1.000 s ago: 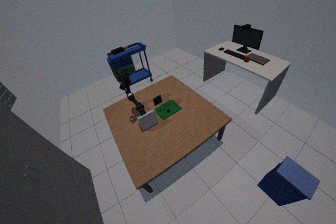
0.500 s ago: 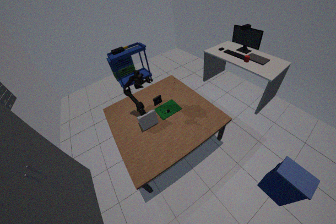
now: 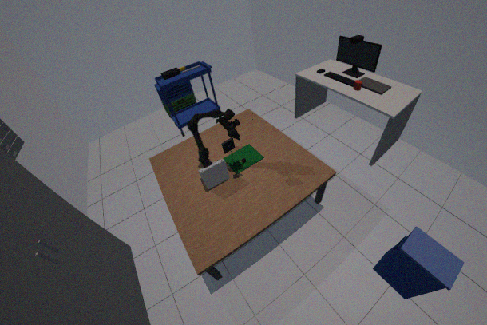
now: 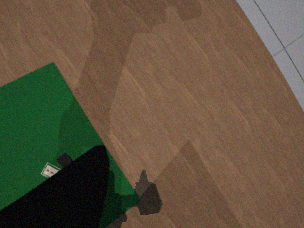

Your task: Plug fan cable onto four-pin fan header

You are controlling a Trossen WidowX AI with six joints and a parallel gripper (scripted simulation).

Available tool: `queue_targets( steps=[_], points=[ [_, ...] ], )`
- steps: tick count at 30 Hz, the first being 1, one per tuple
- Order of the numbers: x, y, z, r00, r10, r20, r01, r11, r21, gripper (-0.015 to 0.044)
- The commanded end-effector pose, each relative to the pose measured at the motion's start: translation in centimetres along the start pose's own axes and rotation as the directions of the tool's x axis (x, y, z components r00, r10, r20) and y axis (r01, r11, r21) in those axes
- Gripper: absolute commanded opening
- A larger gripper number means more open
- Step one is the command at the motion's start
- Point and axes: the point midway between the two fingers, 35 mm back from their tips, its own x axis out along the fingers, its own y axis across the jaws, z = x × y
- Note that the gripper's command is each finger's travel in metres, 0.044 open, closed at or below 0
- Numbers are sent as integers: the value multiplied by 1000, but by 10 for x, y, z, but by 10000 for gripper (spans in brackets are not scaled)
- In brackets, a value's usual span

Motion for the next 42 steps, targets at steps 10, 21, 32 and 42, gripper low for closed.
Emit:
queue_targets(
  steps=[10, 21, 32, 42],
  points=[
    [121, 125, -54, 744, 457, -487, -626, 732, -269, 440],
    [176, 158, -86, 745, 458, -485, -626, 732, -269, 440],
    [197, 173, -104, 742, 462, -486, -629, 730, -267, 440],
    [209, 180, -112, 742, 462, -486, -629, 730, -267, 440]
  ],
)
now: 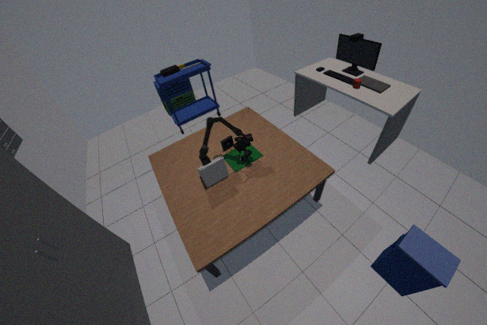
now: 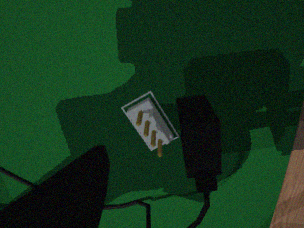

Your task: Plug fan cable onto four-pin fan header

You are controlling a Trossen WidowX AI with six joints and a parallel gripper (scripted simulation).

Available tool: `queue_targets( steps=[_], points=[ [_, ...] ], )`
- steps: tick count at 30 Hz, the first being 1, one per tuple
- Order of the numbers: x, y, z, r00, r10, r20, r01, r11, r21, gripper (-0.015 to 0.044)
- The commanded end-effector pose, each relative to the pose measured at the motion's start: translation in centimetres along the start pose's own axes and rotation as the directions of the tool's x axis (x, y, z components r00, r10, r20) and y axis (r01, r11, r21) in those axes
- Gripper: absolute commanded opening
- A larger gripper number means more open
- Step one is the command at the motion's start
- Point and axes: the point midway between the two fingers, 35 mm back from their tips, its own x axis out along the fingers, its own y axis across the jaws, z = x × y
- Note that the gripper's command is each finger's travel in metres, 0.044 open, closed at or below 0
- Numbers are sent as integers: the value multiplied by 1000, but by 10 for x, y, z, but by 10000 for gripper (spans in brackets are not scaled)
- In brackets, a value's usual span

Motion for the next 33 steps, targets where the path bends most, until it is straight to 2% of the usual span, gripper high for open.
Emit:
queue_targets(
  steps=[1, 19, 32, 33],
  points=[
    [11, 1, -5, 1000, 11, -15, -10, 1000, 11, 440],
    [40, 2, -6, 1000, 13, -15, -13, 1000, 11, 440],
    [41, 2, -6, 1000, 13, -15, -13, 1000, 11, 440],
    [39, 2, -4, 1000, 8, -10, -8, 1000, 5, 414]
  ],
)
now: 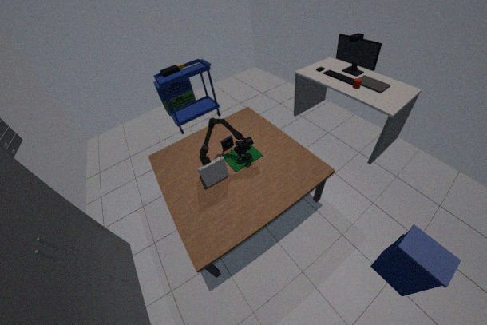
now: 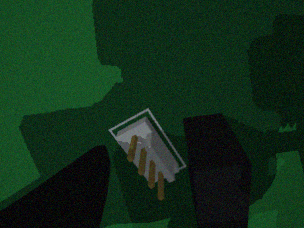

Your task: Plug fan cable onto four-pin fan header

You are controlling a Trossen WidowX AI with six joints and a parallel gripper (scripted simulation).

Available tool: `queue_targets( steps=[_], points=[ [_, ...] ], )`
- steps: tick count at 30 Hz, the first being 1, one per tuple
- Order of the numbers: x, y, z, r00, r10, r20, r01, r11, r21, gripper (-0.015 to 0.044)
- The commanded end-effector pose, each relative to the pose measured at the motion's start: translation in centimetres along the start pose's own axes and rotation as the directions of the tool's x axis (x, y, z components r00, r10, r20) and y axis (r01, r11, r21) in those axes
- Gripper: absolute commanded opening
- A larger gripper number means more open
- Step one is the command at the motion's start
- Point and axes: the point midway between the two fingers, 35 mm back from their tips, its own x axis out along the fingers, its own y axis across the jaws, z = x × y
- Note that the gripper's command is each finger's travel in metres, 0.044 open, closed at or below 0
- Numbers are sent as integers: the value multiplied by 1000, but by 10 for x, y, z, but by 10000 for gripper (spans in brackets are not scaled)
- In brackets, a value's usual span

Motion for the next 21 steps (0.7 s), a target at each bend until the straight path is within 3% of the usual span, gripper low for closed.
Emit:
queue_targets(
  steps=[1, 12, 21],
  points=[
    [0, 0, 0, 1000, 0, 0, 0, 1000, 0, 387],
    [0, 0, 0, 1000, 0, 0, 0, 1000, 0, 99],
    [0, 0, 0, 1000, 0, 0, 0, 1000, 0, 39]
  ],
)
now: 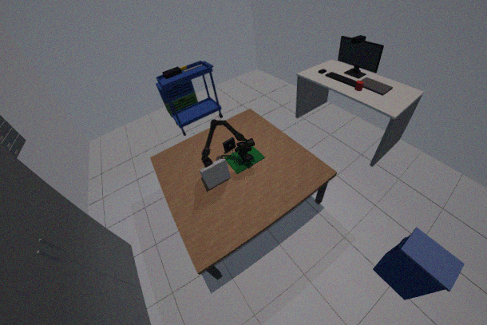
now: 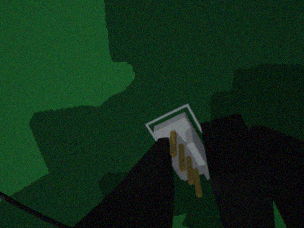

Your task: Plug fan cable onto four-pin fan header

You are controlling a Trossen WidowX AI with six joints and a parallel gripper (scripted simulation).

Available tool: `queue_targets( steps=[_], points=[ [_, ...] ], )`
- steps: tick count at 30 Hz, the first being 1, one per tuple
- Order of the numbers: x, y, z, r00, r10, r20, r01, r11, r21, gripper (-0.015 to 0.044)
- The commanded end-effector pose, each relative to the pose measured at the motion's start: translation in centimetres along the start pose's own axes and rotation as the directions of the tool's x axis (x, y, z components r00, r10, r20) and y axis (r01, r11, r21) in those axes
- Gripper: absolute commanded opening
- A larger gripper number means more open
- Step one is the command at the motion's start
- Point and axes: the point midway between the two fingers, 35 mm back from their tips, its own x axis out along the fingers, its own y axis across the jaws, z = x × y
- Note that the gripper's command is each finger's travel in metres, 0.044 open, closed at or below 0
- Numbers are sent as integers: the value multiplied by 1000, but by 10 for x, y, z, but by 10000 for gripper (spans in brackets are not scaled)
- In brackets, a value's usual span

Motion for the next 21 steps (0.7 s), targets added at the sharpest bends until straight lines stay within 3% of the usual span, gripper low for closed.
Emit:
queue_targets(
  steps=[1, 6, 21],
  points=[
    [-3, -14, 0, 999, -48, 6, 48, 999, 18, 32],
    [-3, -14, 0, 999, -48, 6, 48, 999, 18, 0],
    [-3, -14, 0, 999, -48, 6, 48, 999, 18, 0]
  ],
)
